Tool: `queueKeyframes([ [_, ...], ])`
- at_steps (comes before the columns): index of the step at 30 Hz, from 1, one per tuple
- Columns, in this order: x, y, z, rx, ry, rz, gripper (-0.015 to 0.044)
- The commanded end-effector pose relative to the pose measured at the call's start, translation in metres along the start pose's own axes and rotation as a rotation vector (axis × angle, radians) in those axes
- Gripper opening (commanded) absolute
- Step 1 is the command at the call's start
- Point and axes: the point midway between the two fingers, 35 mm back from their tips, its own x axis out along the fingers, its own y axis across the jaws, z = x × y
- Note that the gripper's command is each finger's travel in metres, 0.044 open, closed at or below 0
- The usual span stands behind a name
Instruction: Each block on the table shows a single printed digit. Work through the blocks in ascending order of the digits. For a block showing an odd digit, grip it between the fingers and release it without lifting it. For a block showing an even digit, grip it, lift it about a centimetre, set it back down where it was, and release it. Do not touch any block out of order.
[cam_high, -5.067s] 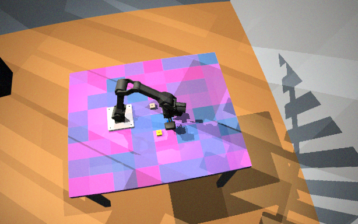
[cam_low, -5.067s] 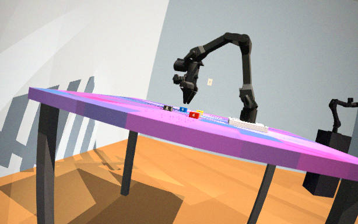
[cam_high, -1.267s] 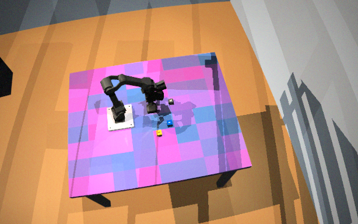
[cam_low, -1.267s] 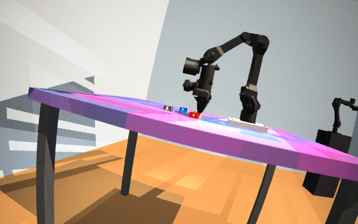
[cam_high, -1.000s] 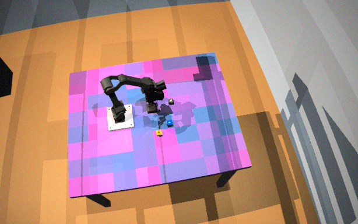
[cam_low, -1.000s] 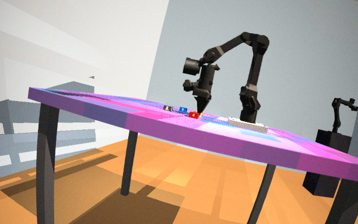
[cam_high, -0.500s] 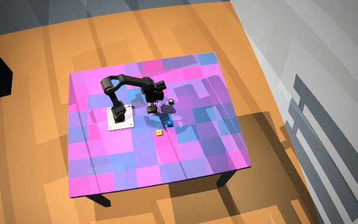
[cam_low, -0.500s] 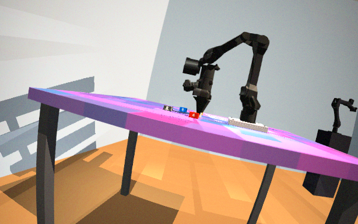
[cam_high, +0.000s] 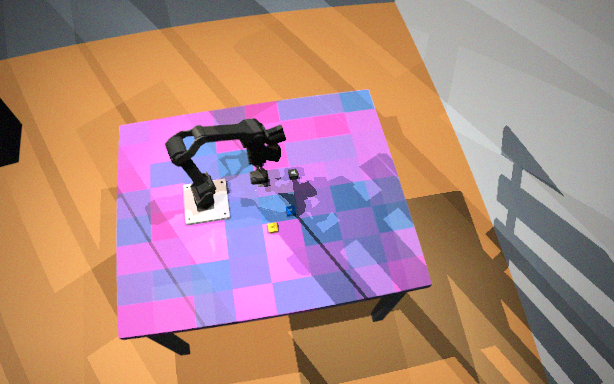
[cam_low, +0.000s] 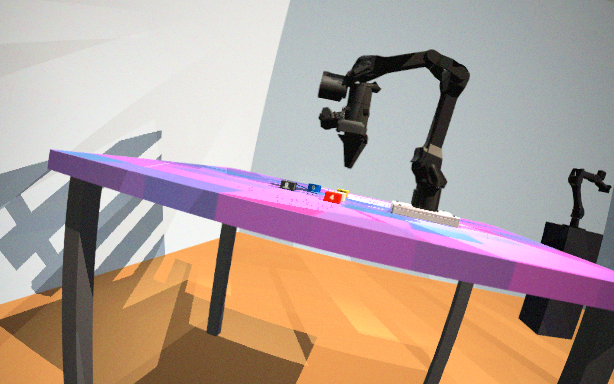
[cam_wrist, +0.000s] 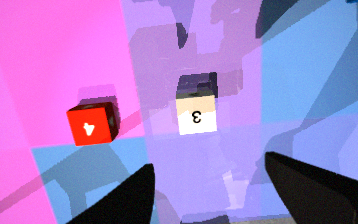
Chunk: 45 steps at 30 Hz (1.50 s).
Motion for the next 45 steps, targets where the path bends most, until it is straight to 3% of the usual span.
queueKeyframes([
  [1, -0.041, 0.0, 0.0, 0.001, -0.024, 0.004, 0.019],
  [4, -0.043, 0.0, -0.001, 0.0, -0.024, 0.004, 0.012],
  [12, -0.044, 0.002, 0.0, 0.0, -0.024, 0.004, 0.012],
  [19, -0.045, 0.085, 0.007, 0.0, -0.024, 0.011, 0.012],
  [23, -0.045, 0.095, 0.006, 0.0, -0.024, 0.012, 0.012],
  [25, -0.036, 0.096, 0.007, 0.0, -0.024, 0.012, 0.0172],
  [30, 0.028, 0.097, 0.009, 0.0, -0.024, 0.012, 0.0304],
  [34, 0.036, 0.096, 0.008, 0.0, -0.024, 0.012, 0.04],
  [45, 0.047, 0.096, 0.009, 0.0, -0.024, 0.012, 0.04],
])
